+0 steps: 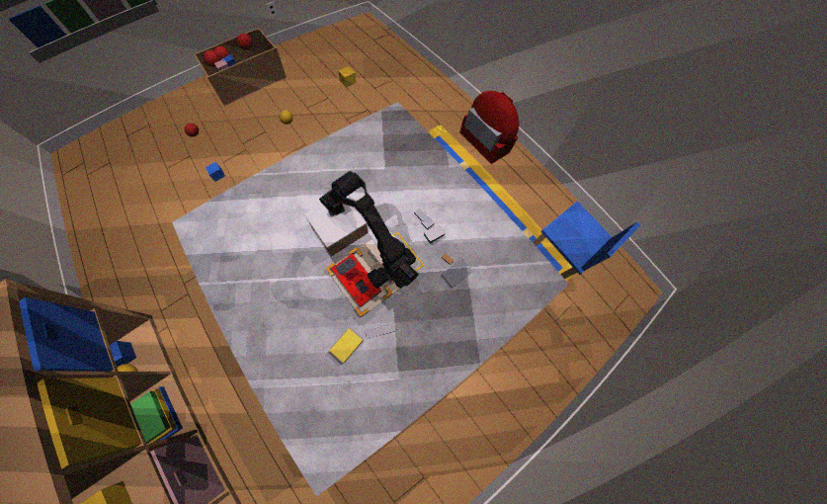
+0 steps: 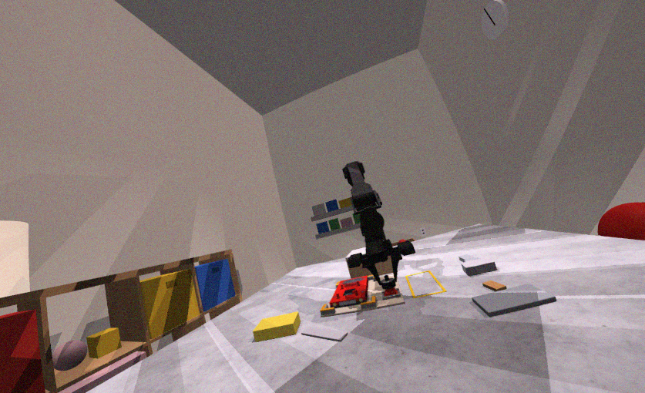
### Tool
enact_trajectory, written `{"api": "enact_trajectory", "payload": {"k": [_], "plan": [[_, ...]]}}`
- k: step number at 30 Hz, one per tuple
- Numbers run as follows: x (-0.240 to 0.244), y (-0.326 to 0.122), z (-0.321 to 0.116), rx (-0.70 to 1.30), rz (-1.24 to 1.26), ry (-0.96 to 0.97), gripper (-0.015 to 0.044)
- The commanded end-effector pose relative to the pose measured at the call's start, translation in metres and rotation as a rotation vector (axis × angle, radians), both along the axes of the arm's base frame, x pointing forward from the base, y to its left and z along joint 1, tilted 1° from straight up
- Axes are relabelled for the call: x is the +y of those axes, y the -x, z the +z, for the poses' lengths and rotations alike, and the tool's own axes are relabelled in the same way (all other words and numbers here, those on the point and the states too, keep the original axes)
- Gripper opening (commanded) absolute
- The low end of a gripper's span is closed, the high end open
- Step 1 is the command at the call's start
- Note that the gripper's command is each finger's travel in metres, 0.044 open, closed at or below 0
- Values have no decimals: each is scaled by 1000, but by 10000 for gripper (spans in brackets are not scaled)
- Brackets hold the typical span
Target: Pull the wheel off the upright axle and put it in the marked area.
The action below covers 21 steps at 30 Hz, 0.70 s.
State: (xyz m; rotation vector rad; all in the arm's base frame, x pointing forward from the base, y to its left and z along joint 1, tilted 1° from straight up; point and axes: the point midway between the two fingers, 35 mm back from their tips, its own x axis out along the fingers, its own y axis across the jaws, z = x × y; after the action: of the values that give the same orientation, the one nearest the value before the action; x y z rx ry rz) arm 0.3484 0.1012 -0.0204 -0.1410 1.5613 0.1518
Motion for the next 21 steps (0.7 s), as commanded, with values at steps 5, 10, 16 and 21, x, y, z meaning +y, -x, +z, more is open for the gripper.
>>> {"api": "enact_trajectory", "payload": {"k": [5, 10, 16, 21], "plan": [[0, 1, 1, 2, 0, 1, 30], [0, 1, 2, 2, 0, 1, 0], [0, 0, 4, 1, 0, 1, 0], [0, 0, 6, 1, 0, 1, 0]]}}
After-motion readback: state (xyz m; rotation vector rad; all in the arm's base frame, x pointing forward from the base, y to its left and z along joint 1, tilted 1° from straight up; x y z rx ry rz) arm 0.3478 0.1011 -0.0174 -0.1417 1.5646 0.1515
